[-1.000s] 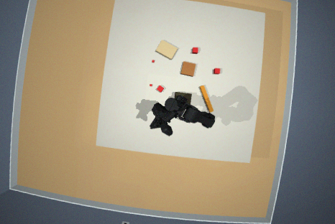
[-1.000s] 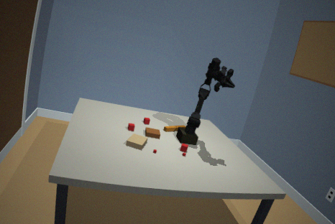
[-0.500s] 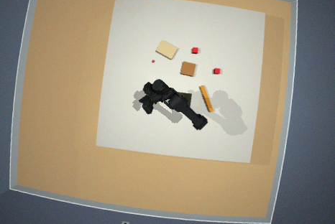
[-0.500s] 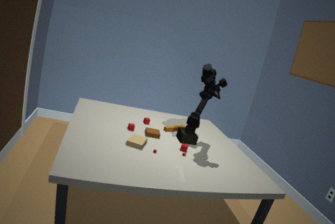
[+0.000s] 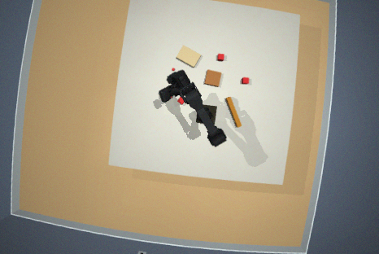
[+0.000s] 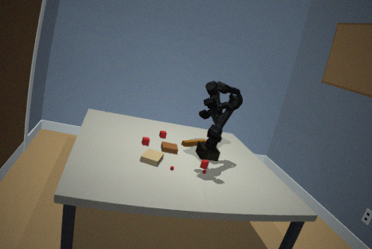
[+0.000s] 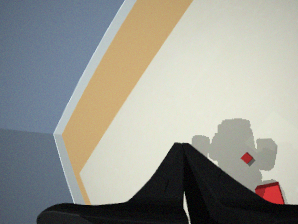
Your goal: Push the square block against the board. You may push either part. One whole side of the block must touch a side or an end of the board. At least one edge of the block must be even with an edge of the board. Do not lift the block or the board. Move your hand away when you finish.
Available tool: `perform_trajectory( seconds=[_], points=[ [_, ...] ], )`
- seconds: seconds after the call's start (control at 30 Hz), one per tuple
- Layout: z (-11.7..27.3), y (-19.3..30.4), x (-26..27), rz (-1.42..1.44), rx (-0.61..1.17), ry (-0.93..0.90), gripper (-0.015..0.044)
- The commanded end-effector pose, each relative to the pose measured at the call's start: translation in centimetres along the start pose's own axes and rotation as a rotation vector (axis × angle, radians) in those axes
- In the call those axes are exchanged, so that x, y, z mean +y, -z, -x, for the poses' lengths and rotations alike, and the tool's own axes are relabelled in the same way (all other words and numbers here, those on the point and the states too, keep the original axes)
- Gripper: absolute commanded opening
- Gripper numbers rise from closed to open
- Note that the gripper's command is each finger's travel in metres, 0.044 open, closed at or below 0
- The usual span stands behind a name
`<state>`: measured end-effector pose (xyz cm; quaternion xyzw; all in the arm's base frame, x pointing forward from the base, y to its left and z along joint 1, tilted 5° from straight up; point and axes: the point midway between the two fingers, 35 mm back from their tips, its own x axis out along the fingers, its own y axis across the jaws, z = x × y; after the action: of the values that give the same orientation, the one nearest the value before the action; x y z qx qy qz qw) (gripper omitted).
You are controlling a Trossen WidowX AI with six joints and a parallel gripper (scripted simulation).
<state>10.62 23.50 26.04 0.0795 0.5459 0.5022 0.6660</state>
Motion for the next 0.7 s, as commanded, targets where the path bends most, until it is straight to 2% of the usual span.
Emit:
perform_trajectory(
  seconds=[0.0,0.33,0.67],
  points=[
    [-1.4,-0.6,-5.0,-0.081,-0.002,0.131,0.0],
    [-2.3,0.6,-15.8,-0.27,0.022,0.407,0.0],
    [-1.4,5.7,-25.4,-0.475,0.114,0.657,0.0]
  ],
)
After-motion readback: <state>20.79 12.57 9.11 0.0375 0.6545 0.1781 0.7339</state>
